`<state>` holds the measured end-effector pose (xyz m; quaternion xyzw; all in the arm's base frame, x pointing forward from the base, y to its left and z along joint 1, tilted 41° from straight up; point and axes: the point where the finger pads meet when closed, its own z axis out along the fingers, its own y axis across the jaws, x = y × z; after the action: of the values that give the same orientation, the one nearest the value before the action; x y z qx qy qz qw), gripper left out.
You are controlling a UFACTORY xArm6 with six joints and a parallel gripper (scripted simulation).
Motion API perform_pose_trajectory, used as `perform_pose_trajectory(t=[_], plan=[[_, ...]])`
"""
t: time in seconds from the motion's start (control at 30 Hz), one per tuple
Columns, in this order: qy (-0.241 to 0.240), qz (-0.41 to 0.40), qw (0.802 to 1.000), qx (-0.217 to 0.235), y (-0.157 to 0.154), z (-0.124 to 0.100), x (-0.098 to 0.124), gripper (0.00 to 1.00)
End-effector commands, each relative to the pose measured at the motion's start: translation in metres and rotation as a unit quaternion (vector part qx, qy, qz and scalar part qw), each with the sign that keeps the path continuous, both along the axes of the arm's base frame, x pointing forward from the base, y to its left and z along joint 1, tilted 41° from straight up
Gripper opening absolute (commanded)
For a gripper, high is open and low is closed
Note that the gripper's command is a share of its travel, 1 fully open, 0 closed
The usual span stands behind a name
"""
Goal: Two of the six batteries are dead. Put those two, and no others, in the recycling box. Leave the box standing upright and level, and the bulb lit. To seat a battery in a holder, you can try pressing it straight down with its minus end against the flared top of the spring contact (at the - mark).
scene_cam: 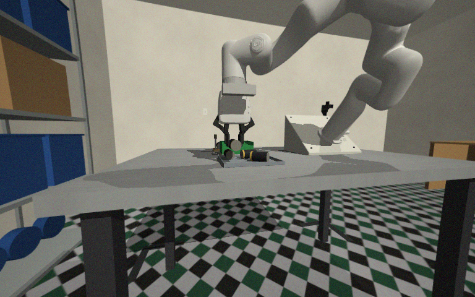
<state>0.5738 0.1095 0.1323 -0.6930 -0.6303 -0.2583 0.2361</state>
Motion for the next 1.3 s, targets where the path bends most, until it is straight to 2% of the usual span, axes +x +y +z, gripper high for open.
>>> perform_pose_trajectory(t=[0.0, 0.17, 0.7, 0.73, 1.27], plan=[[-0.002, -0.001, 1.000, 0.000, 0.008, -0.009, 0.002, 0.28], [-0.002, -0.001, 1.000, 0.000, 0.023, -0.026, 0.003, 0.28], [-0.002, -0.001, 1.000, 0.000, 0.028, -0.032, 0.004, 0.28], [-0.002, -0.001, 1.000, 0.000, 0.028, -0.032, 0.004, 0.51], [-0.002, -0.001, 1.000, 0.000, 0.028, -0.032, 0.004, 0.51]])
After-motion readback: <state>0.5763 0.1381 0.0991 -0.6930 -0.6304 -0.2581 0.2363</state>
